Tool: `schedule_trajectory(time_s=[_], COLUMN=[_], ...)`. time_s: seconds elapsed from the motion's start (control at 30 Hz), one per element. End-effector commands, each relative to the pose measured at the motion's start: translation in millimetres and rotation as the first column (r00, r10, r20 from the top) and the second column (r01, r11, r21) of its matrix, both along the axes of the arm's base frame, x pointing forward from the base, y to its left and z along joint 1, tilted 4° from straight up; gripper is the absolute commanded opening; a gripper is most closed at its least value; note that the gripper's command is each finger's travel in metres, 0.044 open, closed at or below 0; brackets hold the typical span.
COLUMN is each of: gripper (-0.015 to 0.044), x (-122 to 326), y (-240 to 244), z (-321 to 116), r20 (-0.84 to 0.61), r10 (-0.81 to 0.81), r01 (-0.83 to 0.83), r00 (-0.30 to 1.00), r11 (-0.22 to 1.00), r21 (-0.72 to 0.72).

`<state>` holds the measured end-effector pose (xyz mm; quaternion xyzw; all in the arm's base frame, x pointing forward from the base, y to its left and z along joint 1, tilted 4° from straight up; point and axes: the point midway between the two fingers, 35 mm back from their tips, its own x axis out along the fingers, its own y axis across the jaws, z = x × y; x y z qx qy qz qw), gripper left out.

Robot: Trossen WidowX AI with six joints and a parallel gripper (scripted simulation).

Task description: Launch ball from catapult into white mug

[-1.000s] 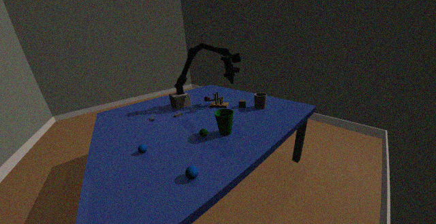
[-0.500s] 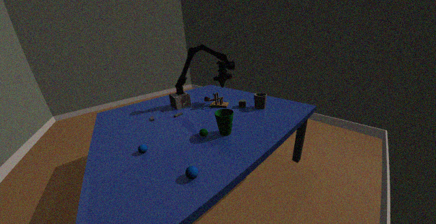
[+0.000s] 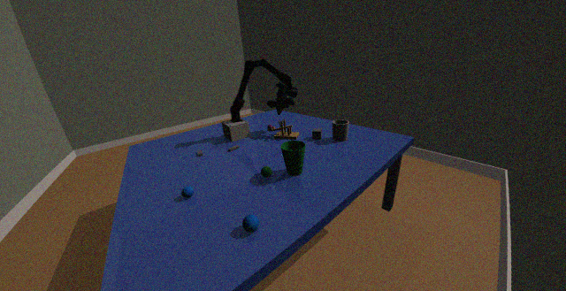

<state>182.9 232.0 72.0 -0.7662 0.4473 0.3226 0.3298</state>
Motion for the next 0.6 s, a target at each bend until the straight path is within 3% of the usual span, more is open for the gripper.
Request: schedule_trajectory(time_s=[0.0,0.13,0.57], gripper=[0.0,0.0,0.0], x=[-13.4,-22.3,-21.6], y=[-16.4,-28.2,-27.4], z=[-1.0,-1.7,-10.3], r20=[-0.025,-0.052,-0.054], r10=[0.1,0.168,0.171], r01=[-0.102,-0.175,-0.179], r00=[0.995,0.984,0.984], r11=[0.988,0.964,0.962], r21=[-0.118,-0.202,-0.206])
